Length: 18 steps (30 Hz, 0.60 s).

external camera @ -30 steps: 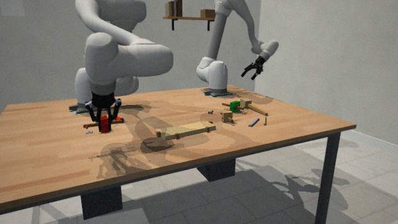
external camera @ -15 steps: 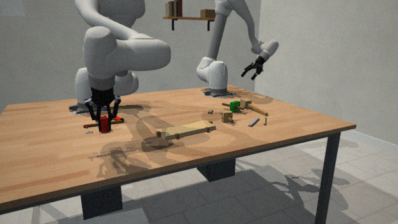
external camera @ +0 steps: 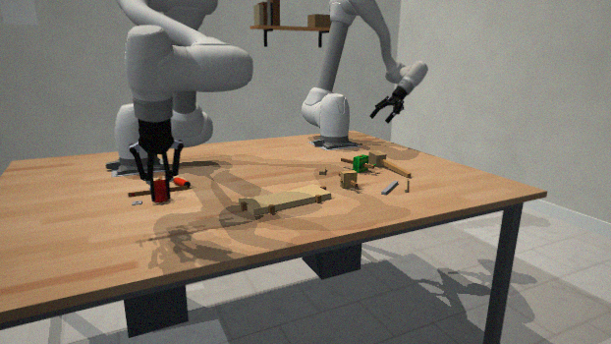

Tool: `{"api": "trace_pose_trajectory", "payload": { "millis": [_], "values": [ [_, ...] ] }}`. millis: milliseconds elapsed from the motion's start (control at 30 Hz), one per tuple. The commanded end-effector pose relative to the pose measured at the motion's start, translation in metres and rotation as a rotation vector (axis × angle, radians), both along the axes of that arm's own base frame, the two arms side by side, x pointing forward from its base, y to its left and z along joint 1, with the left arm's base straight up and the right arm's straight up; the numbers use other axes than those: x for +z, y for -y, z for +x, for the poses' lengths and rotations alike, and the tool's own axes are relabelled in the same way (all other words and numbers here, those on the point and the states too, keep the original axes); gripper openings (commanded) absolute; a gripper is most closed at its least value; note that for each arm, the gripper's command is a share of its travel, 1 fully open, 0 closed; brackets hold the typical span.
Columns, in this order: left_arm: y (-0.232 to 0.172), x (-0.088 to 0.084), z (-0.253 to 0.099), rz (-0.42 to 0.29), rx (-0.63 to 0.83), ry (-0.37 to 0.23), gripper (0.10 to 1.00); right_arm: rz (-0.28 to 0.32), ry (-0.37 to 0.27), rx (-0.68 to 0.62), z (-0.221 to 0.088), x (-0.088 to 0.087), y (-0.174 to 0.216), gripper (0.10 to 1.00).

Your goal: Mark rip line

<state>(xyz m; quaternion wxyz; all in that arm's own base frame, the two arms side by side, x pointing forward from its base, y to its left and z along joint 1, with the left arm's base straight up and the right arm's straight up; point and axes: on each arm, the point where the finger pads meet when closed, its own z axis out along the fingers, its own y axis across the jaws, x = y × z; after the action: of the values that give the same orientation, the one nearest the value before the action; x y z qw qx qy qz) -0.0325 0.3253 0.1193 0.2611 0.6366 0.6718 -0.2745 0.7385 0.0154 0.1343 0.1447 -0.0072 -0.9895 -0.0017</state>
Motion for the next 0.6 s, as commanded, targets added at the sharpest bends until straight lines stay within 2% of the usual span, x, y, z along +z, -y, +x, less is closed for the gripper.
{"api": "trace_pose_trajectory", "payload": {
  "millis": [0,133,200,567],
  "values": [
    [0.005,0.002,-0.003,-0.008,0.002,-0.001,1.000,0.004,0.099,0.004,-0.005,0.003,0.000,0.099],
    [0.005,0.002,-0.003,-0.008,0.002,-0.001,1.000,0.004,0.209,0.003,-0.009,0.004,0.000,0.099],
    [0.005,0.002,-0.003,-0.008,0.002,-0.001,1.000,0.004,0.209,0.003,-0.009,0.004,0.000,0.099],
    [0.005,0.002,-0.003,-0.008,0.002,-0.001,1.000,0.000,0.556,0.004,-0.019,0.010,0.000,0.099]
  ]
}}
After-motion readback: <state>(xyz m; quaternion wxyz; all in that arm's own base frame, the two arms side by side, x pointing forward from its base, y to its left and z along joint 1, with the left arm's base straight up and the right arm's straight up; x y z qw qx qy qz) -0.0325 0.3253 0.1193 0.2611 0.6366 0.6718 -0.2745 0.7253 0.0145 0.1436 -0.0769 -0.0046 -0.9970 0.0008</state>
